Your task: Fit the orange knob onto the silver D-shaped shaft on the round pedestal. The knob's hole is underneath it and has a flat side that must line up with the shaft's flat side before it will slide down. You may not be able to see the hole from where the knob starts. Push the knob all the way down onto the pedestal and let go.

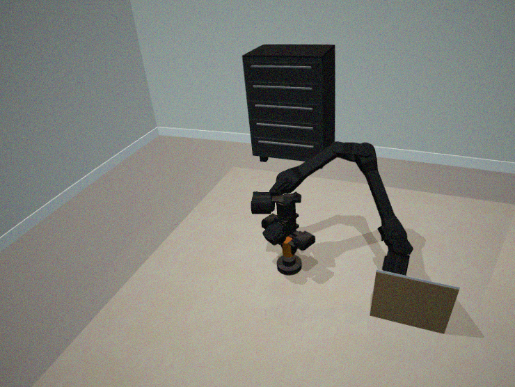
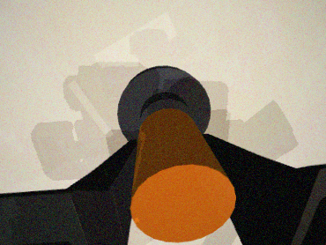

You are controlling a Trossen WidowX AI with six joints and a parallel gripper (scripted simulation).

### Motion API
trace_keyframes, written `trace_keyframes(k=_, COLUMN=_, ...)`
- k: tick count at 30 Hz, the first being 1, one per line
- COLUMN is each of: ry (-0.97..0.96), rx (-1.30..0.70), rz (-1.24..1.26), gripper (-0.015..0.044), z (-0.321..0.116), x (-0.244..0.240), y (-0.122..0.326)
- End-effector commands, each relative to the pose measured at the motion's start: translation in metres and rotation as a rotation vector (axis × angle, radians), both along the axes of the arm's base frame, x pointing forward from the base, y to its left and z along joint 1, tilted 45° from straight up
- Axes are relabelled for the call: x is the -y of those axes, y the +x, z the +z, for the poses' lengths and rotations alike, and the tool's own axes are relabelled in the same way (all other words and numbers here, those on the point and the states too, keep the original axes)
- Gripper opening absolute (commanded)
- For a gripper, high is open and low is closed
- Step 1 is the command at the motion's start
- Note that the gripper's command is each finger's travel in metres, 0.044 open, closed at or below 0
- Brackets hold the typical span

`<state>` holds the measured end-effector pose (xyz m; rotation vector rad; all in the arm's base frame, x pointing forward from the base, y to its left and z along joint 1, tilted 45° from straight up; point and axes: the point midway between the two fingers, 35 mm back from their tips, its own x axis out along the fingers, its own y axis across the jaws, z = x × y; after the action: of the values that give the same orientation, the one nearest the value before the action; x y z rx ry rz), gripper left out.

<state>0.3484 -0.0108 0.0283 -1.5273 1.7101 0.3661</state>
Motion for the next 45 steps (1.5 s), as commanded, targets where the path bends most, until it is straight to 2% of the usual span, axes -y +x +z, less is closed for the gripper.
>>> trace_keyframes(k=1, ry=-0.001, rx=0.001, rz=0.001, gripper=0.0000, z=0.0007, x=0.0009, y=0.0008)
trace_keyframes(k=14, ry=-0.001, rx=0.008, rz=-0.006, gripper=0.0000, z=0.0050, x=-0.0011, y=0.0027)
trace_keyframes(k=21, ry=0.008, rx=0.148, rz=-0.149, gripper=0.0000, z=0.0027, x=-0.0011, y=0.0029)
trace_keyframes(k=45, ry=0.008, rx=0.148, rz=-0.149, gripper=0.0000, z=0.0019, x=0.0007, y=0.0020)
